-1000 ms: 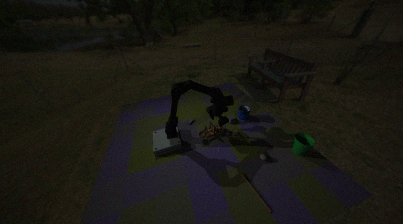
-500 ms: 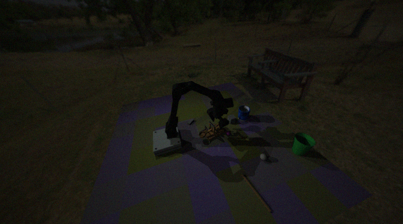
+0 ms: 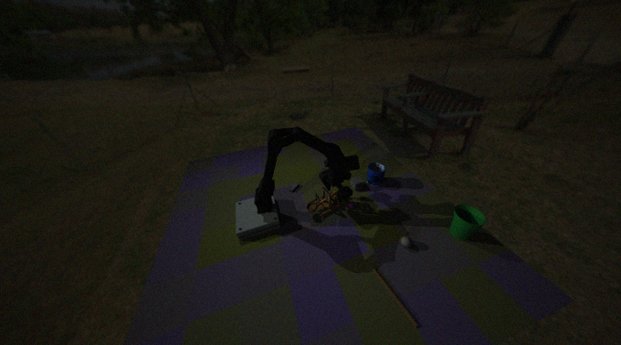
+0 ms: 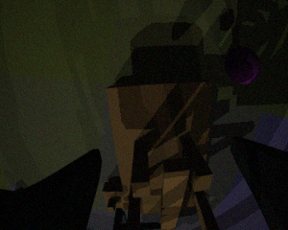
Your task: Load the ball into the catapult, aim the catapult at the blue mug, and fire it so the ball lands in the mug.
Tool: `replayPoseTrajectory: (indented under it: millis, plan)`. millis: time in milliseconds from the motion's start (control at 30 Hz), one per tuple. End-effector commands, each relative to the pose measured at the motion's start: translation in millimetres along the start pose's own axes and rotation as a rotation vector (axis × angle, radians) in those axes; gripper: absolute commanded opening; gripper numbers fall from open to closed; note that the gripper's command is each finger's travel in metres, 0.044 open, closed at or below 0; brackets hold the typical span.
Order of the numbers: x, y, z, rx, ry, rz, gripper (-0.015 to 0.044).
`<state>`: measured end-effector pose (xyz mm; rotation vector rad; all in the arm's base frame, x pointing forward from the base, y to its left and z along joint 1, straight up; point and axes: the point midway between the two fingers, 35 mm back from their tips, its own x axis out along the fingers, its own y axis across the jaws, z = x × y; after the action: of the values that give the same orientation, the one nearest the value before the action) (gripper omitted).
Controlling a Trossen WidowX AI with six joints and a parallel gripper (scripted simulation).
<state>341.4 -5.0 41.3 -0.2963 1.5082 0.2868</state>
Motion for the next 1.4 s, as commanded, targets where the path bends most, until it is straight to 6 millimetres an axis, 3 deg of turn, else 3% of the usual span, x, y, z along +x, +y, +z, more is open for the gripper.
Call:
replayPoseTrajectory:
  millis: [0,333,733,933,1000,1100,1367]
  plan:
    - [10.8,0.6,-3.3,0.005,0.013,0.002,0.044]
    - [16.3,0.7,-3.8,0.005,0.013,0.002,0.044]
    - [13.1,0.4,-1.6,0.001,0.005,0.002,0.0125]
    - [10.4,0.3,-1.3,0.001,0.005,0.002,0.0065]
    - [-11.5,0.0,-0.3,0.001,0.005,0.003,0.0013]
    - [-36.5,0.5,-1.0,0.001,0.006,0.003,0.0]
    - [-31.5,-0.1,-0.9,0.0,0.009,0.003,0.0]
